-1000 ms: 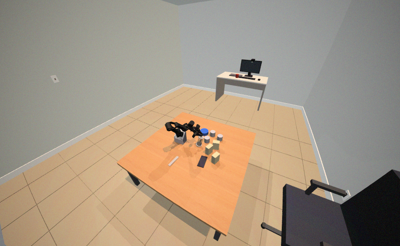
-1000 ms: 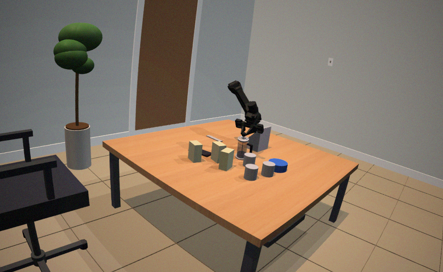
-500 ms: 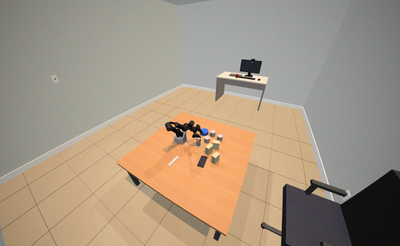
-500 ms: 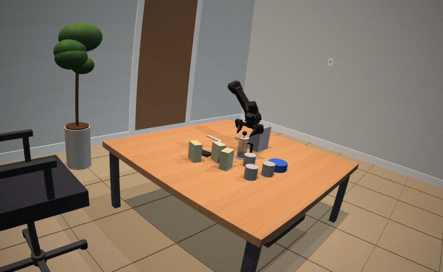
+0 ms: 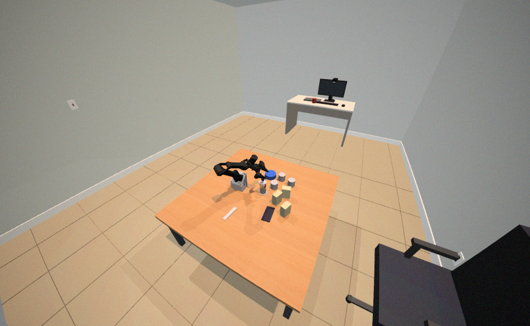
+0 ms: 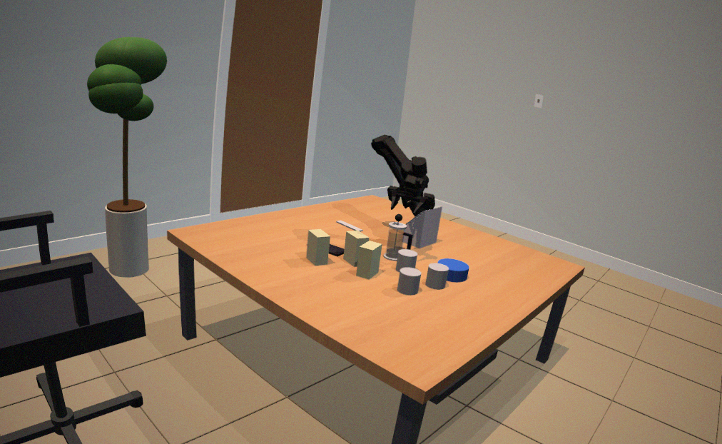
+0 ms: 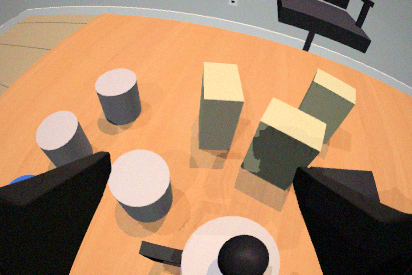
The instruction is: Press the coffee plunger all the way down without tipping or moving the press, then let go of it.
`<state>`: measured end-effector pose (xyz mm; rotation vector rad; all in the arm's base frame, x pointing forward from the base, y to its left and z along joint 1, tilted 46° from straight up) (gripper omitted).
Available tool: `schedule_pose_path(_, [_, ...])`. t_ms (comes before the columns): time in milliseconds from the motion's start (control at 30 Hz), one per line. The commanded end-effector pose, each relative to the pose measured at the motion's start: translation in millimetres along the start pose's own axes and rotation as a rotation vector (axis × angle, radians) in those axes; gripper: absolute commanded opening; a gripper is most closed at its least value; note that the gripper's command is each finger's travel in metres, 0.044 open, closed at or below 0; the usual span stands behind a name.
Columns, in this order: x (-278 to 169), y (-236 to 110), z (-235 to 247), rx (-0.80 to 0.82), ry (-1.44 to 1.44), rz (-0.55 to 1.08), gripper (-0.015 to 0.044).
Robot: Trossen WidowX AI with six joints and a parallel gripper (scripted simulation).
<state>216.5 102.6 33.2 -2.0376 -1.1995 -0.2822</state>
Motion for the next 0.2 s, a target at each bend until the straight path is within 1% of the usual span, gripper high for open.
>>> schedule_pose_path(0, [16.3, -28.0, -10.6, -0.028, 0.01, 0.007, 0.044])
schedule_pose_path(100, [22.4, -46.4, -21.0, -0.048, 0.005, 0.005, 0.044])
schedule_pose_path(167, [22.9, -47.8, -21.9, -0.049, 0.004, 0.004, 0.044])
Point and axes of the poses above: the point midway between the two fingers, 35 mm back from their tips, its own y axis out along the fingers, its own z axis across the jaws, x = y × z, the point moved 3 cm from there along -y, back along the fingers, and after that the axes turned 2 degrees about -y, right-handed, at the moved point
